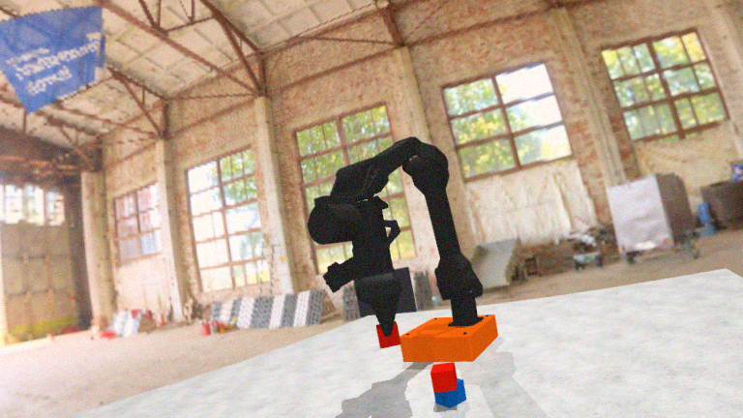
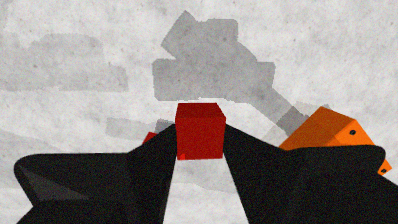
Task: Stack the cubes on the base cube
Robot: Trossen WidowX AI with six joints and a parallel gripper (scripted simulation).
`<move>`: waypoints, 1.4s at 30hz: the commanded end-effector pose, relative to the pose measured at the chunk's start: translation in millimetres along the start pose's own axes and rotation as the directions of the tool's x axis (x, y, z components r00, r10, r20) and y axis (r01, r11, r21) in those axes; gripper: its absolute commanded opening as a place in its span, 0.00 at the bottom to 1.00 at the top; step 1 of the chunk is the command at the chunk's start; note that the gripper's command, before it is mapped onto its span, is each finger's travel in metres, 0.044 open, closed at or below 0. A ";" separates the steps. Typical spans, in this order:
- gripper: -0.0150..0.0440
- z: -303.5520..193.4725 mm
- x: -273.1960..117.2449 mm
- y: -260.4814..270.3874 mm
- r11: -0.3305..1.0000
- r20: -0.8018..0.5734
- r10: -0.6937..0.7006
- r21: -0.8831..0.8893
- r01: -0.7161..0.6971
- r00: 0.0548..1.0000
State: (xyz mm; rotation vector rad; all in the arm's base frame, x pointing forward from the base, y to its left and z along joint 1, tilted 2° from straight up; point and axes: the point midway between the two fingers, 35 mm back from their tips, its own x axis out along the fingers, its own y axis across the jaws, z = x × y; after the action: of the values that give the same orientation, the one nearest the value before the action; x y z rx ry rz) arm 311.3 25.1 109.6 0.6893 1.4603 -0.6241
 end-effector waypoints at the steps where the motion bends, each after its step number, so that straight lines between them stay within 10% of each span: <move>1: 0.43 -12.0 0.7 2.9 0.987 0.000 0.002 -0.161 -0.002 1.000; 27: 0.43 -83.1 8.4 14.5 0.295 -0.008 0.003 -0.956 -0.008 1.000; 42: 0.43 -85.0 36.9 14.1 0.280 -0.008 0.003 -0.960 -0.009 1.000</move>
State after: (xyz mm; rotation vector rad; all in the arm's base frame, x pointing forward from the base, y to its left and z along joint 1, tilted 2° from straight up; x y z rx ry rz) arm 268.5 98.6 85.0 -0.3133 1.5006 0.3694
